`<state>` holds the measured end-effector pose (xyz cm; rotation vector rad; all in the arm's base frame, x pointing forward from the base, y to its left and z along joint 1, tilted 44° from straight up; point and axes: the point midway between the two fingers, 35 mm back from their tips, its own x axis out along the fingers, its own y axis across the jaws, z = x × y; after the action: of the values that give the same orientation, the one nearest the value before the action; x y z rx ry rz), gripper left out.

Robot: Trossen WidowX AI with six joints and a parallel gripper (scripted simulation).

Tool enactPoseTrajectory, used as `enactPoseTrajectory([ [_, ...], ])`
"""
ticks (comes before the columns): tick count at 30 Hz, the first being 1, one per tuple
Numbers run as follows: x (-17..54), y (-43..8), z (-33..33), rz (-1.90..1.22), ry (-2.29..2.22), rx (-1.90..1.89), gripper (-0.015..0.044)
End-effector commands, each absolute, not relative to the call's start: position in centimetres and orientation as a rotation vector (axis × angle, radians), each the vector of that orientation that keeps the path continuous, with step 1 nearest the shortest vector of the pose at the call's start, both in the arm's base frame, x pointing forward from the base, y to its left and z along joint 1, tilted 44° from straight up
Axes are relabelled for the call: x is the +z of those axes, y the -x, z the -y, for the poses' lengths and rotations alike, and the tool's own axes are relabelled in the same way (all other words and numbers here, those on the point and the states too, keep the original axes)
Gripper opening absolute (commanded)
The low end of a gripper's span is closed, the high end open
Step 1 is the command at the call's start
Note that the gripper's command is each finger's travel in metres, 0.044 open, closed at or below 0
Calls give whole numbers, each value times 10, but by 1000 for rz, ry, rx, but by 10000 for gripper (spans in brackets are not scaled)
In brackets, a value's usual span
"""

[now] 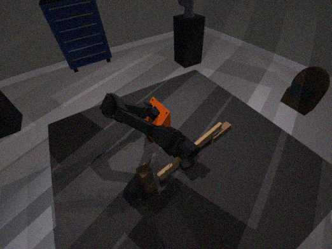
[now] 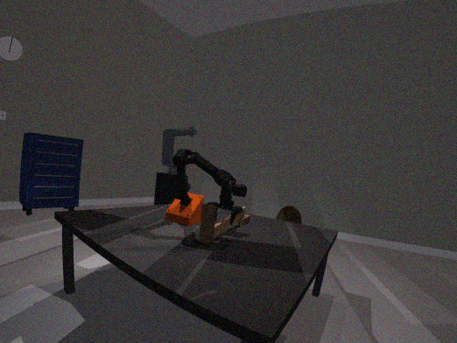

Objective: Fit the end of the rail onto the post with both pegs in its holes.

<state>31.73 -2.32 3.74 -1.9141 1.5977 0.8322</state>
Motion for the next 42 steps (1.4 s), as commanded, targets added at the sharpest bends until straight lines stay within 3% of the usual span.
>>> enactPoseTrajectory([
  [1,30,-317,29,-1603,1921,838,440],
  [22,9,-318,50,-1607,1923,835,440],
  [37,9,-318,50,-1607,1923,835,46],
  [42,9,-318,50,-1607,1923,835,13],
])
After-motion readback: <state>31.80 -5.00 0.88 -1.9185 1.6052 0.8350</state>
